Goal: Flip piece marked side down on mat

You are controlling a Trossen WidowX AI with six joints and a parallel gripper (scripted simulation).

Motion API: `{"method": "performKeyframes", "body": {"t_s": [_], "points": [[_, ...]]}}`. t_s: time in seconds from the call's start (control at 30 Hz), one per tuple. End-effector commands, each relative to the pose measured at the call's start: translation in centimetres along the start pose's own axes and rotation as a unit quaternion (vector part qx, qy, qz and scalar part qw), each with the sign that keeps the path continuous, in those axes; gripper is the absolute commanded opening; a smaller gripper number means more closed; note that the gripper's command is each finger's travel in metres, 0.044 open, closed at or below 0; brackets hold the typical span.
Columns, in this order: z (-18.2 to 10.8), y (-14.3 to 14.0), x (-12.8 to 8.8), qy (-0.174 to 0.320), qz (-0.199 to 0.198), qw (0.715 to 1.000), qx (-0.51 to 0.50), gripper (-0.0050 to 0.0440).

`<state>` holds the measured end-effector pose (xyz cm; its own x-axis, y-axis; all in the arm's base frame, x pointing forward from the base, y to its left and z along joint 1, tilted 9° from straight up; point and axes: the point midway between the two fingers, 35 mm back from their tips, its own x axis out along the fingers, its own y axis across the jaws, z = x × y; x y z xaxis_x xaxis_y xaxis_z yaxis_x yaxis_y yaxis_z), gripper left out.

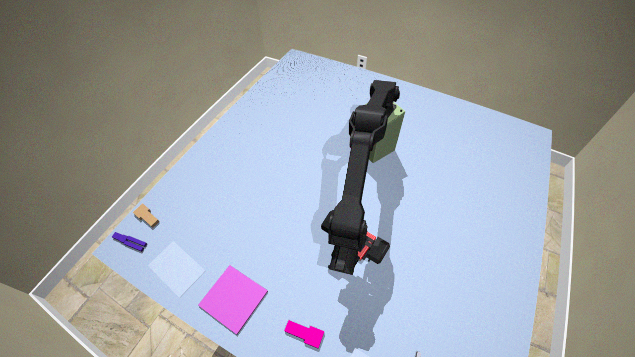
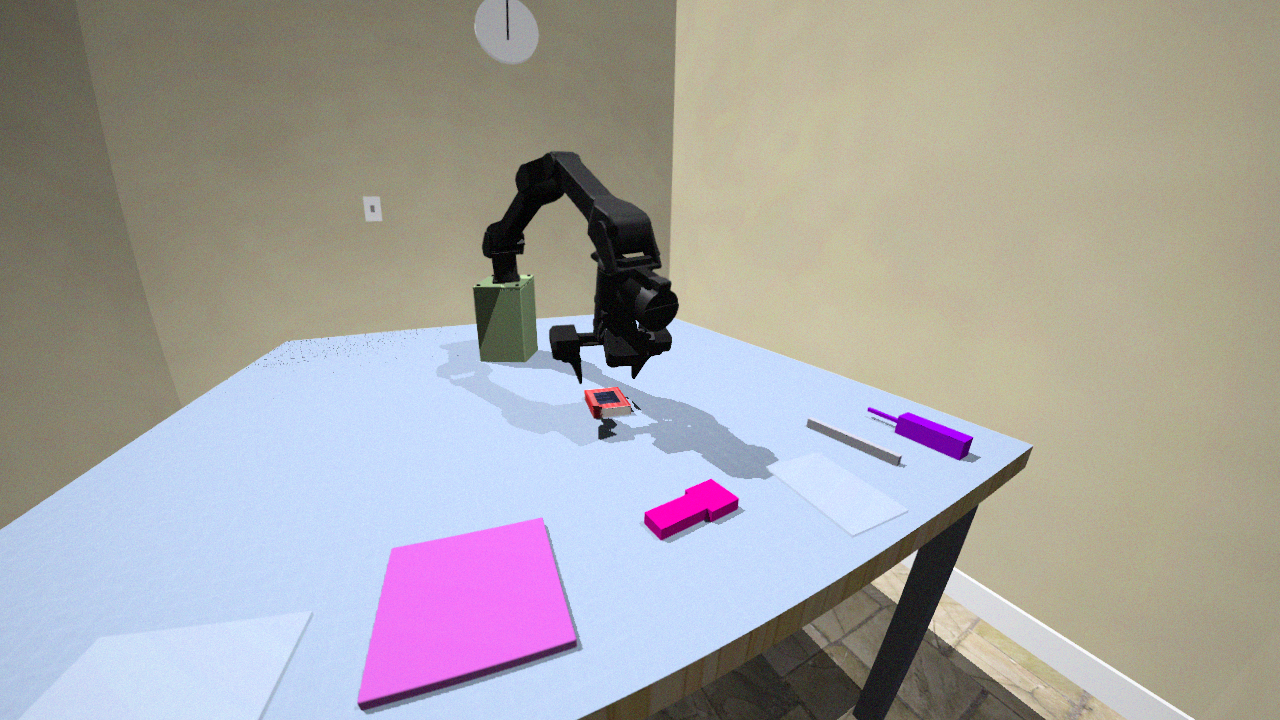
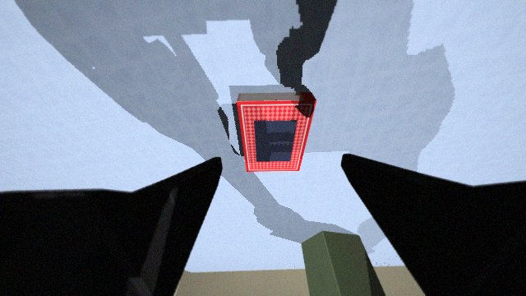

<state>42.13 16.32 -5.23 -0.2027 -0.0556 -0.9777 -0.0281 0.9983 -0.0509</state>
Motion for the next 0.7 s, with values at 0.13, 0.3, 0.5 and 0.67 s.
{"method": "performKeyframes", "body": {"t_s": [0.13, 0.3, 0.5, 0.67], "points": [[-0.1, 0.5, 0.1, 0.001, -0.001, 1.000, -0.005, 0.0440], [0.1, 0.3, 0.2, 0.000, 0.002, 1.000, 0.005, 0.0440], [0.2, 0.3, 0.6, 0.001, 0.001, 1.000, 0.002, 0.0440], [1.1, 0.2, 2.9, 0.000, 0.002, 1.000, 0.007, 0.0440]]}}
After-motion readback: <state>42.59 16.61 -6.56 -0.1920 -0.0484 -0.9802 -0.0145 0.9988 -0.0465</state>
